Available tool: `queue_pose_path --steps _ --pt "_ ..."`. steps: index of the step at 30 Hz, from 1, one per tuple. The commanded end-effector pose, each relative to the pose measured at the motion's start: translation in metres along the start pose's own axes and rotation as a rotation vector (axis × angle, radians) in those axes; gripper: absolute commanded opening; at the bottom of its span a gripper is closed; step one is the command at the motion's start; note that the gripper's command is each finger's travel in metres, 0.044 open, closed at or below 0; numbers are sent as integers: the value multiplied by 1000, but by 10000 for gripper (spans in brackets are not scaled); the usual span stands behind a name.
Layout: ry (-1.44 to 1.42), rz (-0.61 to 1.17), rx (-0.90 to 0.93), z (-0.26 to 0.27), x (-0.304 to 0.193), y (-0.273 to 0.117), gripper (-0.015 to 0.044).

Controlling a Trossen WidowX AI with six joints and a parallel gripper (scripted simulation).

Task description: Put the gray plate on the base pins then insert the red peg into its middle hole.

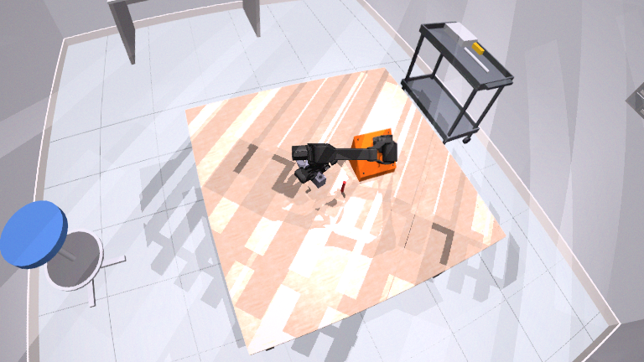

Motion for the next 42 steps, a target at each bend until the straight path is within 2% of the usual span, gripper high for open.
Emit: queue_pose_path --steps 1,42 --pt "-5 -6 8 -1 0 -14 0" --pt "160 -9 9 -26 103 46 0"
Point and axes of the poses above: the point midway between the two fingers, 35 mm back from their tips, its own y axis out along the fingers, its own z axis across the jaws, x = y × z, the point moved 7 cm from there along -y, back along the fingers, and after that the axes turned 9 degrees about y, right-handed, at the moved point
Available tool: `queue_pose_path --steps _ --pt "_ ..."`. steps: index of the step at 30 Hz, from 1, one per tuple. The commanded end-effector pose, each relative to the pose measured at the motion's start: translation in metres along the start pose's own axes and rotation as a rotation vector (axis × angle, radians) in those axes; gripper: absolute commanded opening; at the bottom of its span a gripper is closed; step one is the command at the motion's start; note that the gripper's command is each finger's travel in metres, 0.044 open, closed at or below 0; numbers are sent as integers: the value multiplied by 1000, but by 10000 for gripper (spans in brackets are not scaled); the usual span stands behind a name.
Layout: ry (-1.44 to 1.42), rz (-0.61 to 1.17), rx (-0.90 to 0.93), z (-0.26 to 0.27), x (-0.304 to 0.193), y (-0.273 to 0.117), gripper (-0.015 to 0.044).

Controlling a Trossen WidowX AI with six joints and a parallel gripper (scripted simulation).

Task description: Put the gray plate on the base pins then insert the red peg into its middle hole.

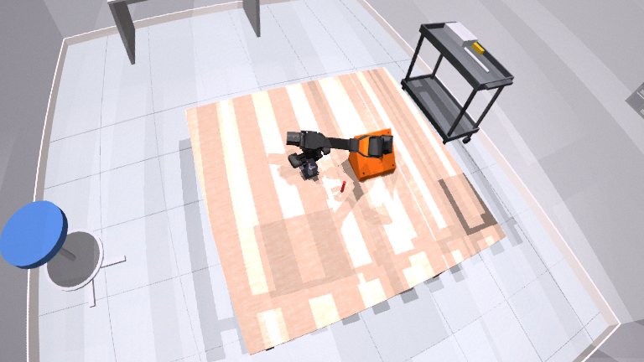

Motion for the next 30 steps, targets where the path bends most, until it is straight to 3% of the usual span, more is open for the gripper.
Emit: queue_pose_path --steps 1,13,30 --pt "27 -4 -1 -4 13 6 0" --pt "78 -4 -1 -16 41 25 0" --pt "78 -4 -1 -16 42 25 0"
Point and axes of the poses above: the point midway between the two fingers, 35 mm back from their tips, its own y axis out along the fingers, its own z axis across the jaws, x = y × z, the point moved 7 cm from there along -y, back along the fingers, and after that the axes turned 9 degrees about y, right-handed, at the moved point
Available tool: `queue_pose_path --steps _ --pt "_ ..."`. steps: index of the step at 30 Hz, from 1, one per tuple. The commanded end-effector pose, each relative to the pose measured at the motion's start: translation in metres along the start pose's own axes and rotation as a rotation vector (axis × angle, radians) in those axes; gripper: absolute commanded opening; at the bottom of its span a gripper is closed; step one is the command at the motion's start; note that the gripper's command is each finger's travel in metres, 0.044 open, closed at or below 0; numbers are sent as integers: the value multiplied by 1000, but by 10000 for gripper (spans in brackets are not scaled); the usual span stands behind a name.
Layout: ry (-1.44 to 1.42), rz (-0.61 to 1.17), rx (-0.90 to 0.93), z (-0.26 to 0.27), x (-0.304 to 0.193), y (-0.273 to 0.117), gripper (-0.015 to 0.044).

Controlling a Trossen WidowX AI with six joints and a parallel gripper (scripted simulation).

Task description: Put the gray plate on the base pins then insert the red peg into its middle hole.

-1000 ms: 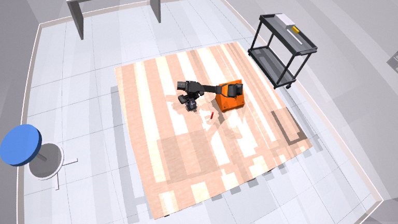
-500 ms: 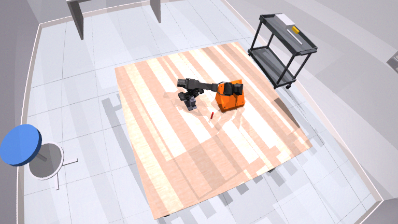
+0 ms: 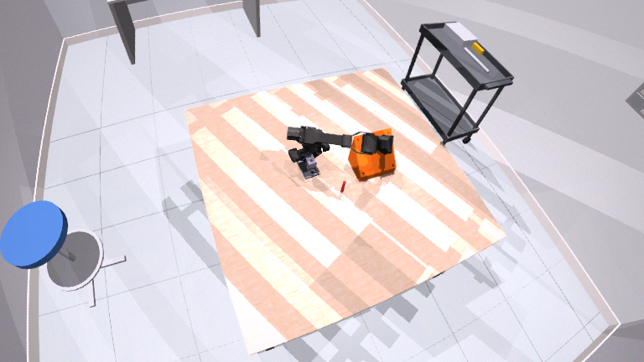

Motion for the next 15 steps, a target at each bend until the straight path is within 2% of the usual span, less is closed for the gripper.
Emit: queue_pose_path --steps 1,15 --pt "5 -5 1 0 1 0 0" --pt "5 -5 1 0 3 6 0"
Point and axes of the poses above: the point midway between the two fingers, 35 mm back from their tips, its own y axis out along the fingers, its own z axis across the jaws, x = y × z, the point moved 7 cm from there along -y, back along the fingers, and after that the axes turned 9 degrees about y, right-handed, at the moved point
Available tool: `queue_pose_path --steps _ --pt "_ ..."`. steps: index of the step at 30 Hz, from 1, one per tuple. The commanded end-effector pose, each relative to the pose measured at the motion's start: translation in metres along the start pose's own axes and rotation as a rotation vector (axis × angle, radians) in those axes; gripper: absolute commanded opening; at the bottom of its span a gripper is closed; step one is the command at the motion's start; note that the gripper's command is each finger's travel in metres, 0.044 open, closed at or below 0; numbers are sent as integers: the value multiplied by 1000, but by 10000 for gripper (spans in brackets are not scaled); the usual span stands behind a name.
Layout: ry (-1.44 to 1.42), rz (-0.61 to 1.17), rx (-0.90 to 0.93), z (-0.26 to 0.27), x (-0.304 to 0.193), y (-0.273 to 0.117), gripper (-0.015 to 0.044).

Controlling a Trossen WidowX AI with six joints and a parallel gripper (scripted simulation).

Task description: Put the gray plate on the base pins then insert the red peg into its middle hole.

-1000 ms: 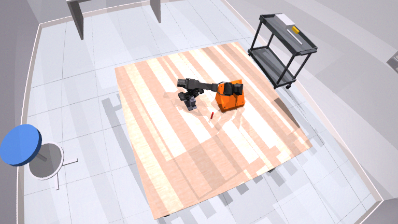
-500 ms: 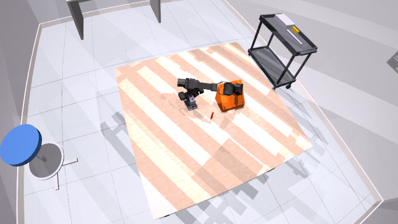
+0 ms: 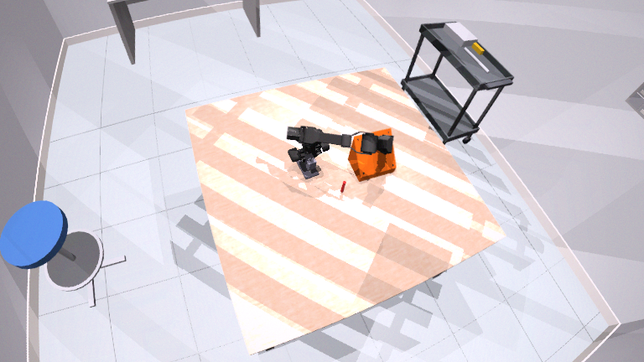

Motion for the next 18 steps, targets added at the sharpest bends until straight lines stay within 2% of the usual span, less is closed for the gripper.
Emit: queue_pose_path --steps 1,18 --pt "4 -3 -4 -1 1 7 0" --pt "4 -2 -4 -1 1 29 0"
Point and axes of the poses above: the point midway between the two fingers, 35 mm back from their tips, its own y axis out along the fingers, its own z axis across the jaws, x = y × z, the point moved 7 cm from there along -y, back along the fingers, and after that the axes turned 9 degrees about y, right-handed, at the moved point
